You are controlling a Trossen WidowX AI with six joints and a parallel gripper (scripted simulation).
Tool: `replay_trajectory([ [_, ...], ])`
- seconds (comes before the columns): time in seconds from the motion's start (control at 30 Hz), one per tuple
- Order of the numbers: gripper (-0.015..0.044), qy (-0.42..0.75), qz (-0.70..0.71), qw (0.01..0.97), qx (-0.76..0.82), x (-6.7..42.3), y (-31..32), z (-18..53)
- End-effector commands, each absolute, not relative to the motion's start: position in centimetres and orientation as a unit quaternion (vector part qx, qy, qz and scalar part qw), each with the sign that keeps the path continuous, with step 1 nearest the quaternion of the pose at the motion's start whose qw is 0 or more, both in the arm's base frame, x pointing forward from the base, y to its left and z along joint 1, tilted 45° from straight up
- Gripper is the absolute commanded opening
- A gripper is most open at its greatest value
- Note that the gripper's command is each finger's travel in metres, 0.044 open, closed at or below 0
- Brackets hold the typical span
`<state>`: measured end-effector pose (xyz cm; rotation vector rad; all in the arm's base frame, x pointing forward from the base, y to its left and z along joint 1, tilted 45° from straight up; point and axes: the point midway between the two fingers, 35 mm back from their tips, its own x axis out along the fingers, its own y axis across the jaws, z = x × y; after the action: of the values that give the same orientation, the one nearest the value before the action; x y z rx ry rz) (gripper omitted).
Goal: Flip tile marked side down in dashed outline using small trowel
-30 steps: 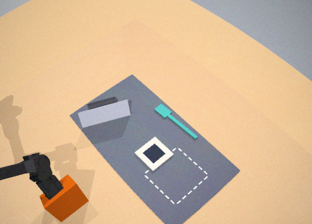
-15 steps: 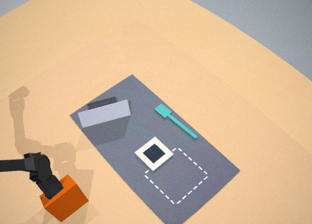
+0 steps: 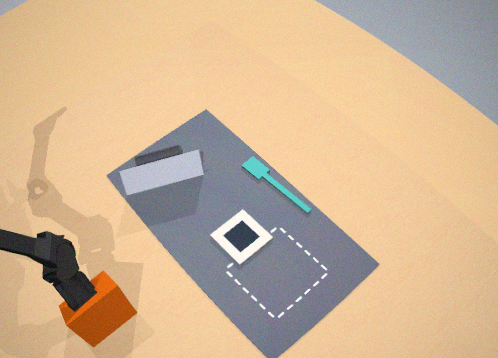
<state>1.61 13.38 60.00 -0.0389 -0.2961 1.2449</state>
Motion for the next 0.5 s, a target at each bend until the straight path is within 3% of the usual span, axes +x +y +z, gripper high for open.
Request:
replay_trajectory([
  [0.0, 0.01, -0.133, 0.562, 0.814, -0.067, 6.1, 14.3, 58.7],
  [0.33, 0.01, -0.088, 0.558, 0.822, -0.075, 11.2, 15.8, 56.3],
  [0.47, 0.01, -0.047, 0.538, 0.836, -0.099, 16.3, 16.5, 53.4],
])
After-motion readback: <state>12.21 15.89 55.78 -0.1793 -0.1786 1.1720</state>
